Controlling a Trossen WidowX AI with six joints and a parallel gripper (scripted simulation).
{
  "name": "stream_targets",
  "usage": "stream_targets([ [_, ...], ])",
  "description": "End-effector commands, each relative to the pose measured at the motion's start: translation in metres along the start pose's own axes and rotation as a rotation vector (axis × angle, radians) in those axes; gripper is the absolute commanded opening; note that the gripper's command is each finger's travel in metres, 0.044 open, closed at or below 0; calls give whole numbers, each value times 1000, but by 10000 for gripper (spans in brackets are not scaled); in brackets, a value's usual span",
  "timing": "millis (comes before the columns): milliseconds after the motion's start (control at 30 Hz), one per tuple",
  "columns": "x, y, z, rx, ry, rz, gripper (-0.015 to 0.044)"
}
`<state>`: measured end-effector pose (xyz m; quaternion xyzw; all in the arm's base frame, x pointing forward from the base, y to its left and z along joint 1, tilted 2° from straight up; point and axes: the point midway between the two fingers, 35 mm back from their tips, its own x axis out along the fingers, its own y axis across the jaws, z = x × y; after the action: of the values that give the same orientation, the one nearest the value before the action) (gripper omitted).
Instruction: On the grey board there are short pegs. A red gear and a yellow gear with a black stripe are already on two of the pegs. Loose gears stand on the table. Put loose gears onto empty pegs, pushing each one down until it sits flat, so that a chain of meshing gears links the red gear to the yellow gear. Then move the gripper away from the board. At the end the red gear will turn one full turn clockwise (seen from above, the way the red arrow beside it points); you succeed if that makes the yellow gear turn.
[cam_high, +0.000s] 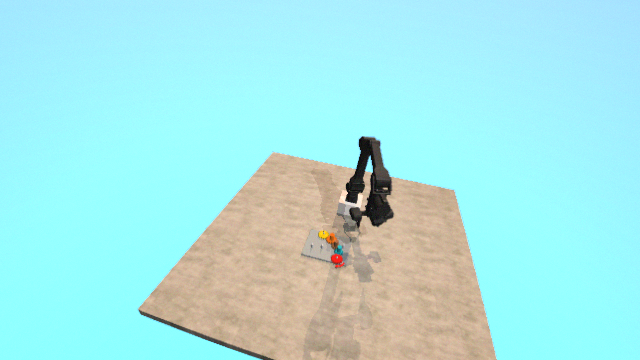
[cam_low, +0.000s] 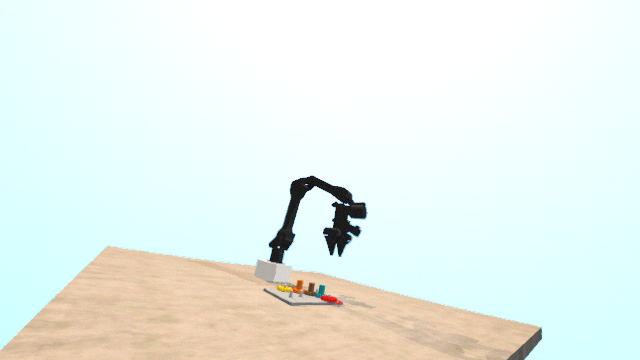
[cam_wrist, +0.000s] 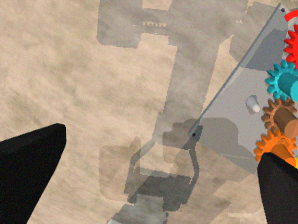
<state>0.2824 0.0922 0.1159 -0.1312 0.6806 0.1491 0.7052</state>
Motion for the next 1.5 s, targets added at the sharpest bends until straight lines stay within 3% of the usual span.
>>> stream_targets([
  [0,-9,58,6,7,1,8,440],
  [167,-21,133,-5,15,5,21,440],
  [267,-25,154,-11,18,7,25,440],
  [1467,-25,154,-11,18,7,25,440],
])
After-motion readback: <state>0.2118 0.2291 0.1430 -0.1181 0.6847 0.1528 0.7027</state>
